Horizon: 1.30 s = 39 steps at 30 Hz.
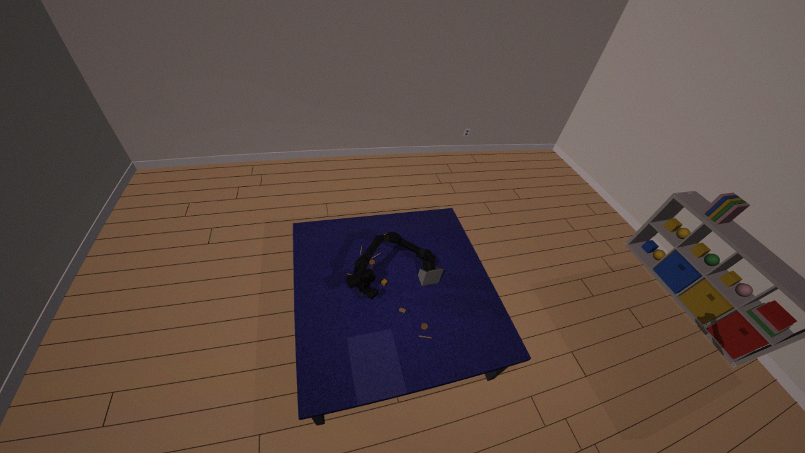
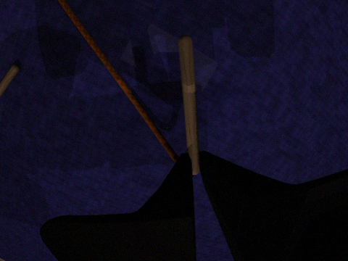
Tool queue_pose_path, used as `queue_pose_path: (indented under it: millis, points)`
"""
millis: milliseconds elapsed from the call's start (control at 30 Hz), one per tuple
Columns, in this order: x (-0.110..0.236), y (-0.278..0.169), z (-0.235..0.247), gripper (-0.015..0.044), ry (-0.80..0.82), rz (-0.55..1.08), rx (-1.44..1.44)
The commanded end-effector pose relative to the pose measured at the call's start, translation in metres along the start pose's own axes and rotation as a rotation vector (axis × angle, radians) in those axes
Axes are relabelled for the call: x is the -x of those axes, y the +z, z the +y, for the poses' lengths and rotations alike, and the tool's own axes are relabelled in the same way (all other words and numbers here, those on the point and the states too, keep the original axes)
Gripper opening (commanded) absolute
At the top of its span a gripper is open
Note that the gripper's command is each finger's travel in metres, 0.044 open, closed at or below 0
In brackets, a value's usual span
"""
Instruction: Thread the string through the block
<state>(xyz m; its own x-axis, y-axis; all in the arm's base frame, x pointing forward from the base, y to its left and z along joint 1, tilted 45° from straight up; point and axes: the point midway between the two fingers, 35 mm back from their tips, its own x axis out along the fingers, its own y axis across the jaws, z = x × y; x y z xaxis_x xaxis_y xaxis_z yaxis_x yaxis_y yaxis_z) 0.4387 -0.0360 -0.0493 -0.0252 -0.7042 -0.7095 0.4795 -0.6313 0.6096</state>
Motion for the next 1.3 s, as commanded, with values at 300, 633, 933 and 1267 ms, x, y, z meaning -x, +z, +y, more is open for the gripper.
queue_pose_path:
  millis: [300, 633, 933, 1267]
  points:
    - [-0.011, 0.007, -0.012, 0.0000, -0.005, -0.002, 0.001]
    - [-0.019, 0.013, -0.021, 0.0000, -0.005, -0.003, 0.001]
    - [-0.026, 0.018, -0.028, 0.0000, -0.005, -0.004, 0.002]
    - [-0.026, 0.025, -0.028, 0.0000, -0.005, -0.004, 0.002]
